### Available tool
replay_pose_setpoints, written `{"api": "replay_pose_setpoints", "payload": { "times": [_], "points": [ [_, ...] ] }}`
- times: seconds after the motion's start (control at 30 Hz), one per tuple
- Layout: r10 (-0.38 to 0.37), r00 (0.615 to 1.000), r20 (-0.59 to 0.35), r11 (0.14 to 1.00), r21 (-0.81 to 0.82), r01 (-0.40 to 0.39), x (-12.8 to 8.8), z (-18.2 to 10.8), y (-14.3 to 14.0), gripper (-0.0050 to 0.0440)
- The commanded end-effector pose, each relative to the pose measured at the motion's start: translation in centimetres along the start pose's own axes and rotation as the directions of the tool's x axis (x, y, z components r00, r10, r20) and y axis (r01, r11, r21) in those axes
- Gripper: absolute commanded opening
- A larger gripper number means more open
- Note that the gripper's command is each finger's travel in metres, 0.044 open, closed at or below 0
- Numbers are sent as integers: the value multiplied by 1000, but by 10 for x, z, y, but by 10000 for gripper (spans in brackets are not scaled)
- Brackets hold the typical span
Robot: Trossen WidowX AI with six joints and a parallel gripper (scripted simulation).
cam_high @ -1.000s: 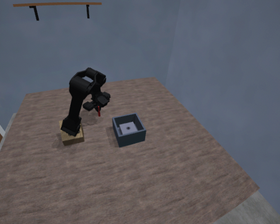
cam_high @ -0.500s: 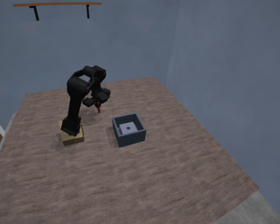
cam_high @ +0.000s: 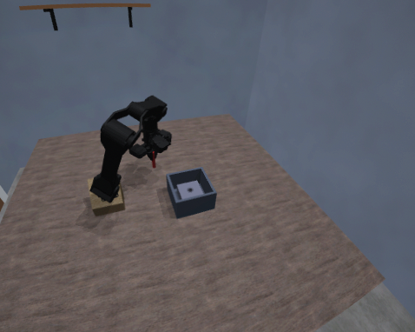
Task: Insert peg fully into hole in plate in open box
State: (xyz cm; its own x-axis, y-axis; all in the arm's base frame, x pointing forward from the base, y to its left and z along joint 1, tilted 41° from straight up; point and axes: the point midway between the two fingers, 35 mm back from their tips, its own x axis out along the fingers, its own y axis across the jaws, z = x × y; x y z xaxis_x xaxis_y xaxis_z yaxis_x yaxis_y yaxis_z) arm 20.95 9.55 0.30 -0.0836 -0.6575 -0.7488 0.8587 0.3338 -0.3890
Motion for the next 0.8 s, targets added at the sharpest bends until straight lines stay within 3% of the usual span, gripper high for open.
{"api": "replay_pose_setpoints", "payload": {
  "times": [0.0,0.77],
  "points": [
    [11,1000,-1,1000,0,-11,-4,7,2,0],
    [12,1000,0,1000,7,-12,-25,70,-1,0]
  ]
}}
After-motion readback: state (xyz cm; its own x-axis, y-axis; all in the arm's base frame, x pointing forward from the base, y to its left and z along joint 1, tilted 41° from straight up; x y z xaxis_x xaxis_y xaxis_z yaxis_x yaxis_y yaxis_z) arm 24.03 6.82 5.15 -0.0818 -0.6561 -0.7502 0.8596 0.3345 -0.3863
